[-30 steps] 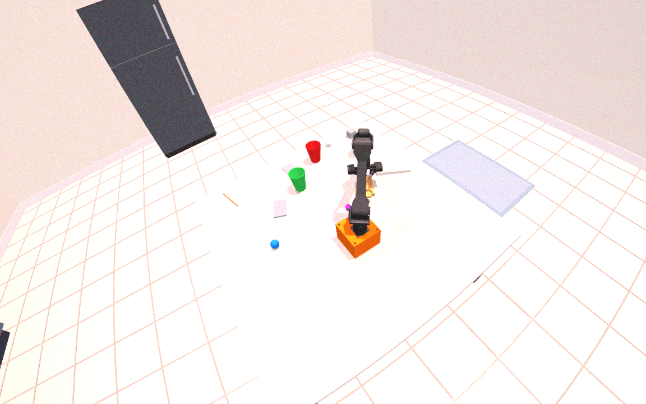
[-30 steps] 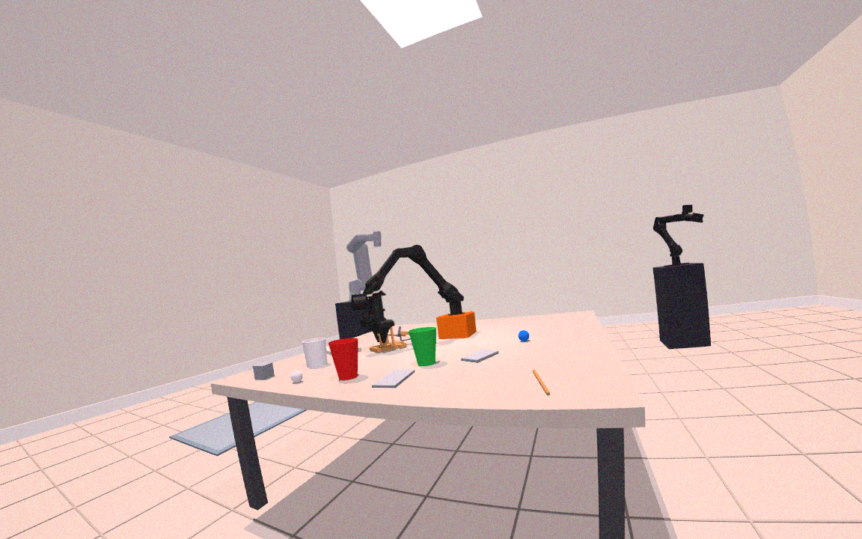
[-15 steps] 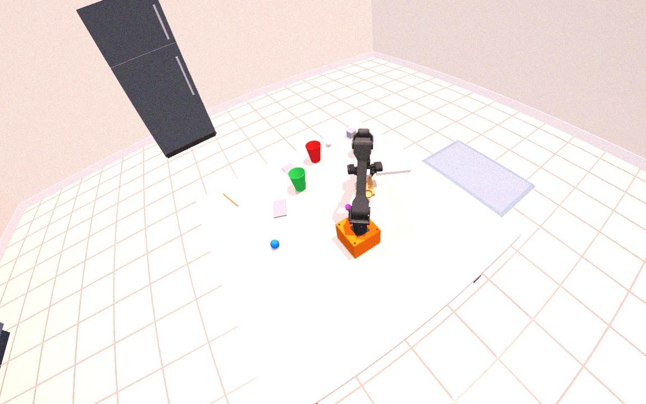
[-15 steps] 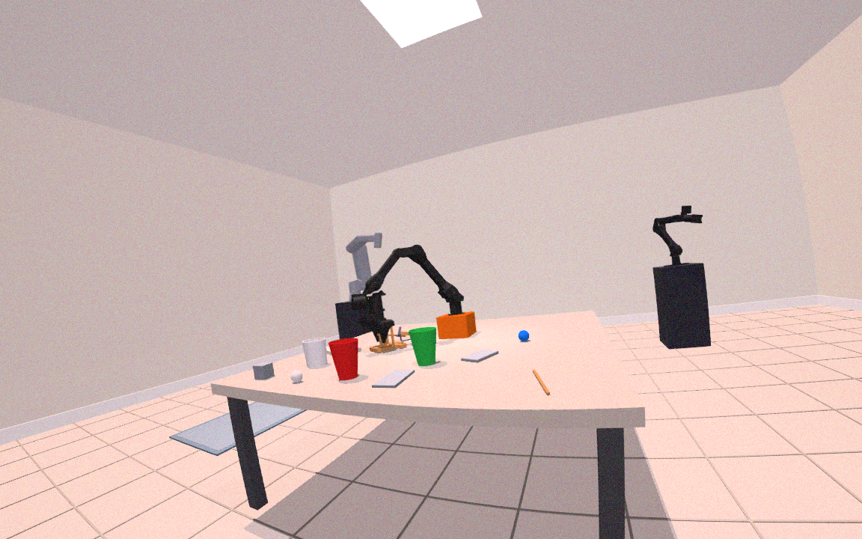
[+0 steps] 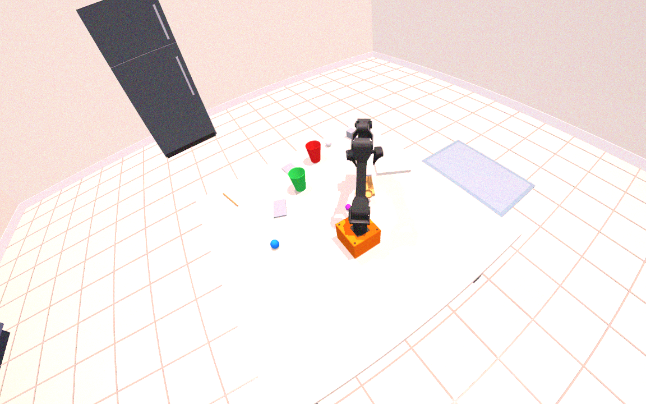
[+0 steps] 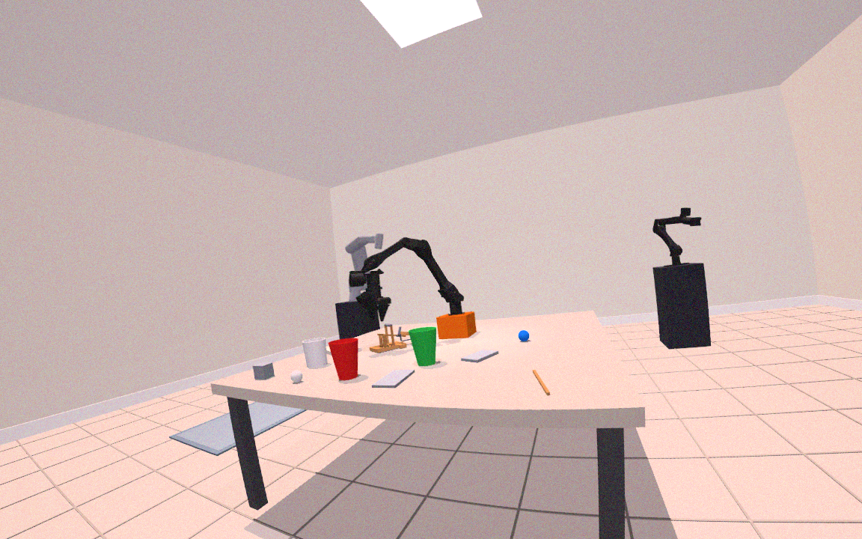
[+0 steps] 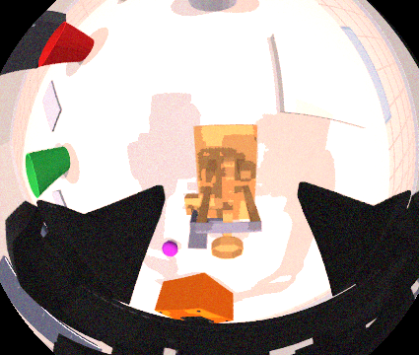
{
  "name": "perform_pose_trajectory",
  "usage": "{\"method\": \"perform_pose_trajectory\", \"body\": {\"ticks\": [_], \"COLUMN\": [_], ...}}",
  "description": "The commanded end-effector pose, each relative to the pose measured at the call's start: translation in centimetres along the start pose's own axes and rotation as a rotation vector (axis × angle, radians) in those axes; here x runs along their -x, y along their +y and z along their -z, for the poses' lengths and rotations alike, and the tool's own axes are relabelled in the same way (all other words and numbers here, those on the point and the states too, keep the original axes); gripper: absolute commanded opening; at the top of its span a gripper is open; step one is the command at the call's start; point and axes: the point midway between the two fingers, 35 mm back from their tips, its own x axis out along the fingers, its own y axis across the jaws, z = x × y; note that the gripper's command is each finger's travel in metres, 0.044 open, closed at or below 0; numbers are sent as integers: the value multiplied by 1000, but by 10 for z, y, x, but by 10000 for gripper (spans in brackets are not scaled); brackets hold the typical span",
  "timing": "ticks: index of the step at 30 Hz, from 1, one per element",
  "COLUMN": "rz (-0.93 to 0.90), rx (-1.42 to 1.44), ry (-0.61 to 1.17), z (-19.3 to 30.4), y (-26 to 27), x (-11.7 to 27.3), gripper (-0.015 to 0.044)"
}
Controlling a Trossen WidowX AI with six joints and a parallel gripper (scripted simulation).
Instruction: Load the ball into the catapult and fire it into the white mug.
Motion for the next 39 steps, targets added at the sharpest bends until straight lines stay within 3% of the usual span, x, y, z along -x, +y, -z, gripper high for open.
{"method": "perform_pose_trajectory", "body": {"ticks": [1,5,11,39], "rz": [-4,0,0,0], "rx": [0,-4,-4,-4], "ry": [27,15,15,15], "z": [4,5,6,5], "y": [1,2,2,1], "x": [-7,4,-43,-81], "gripper": [440,440,440,440]}}
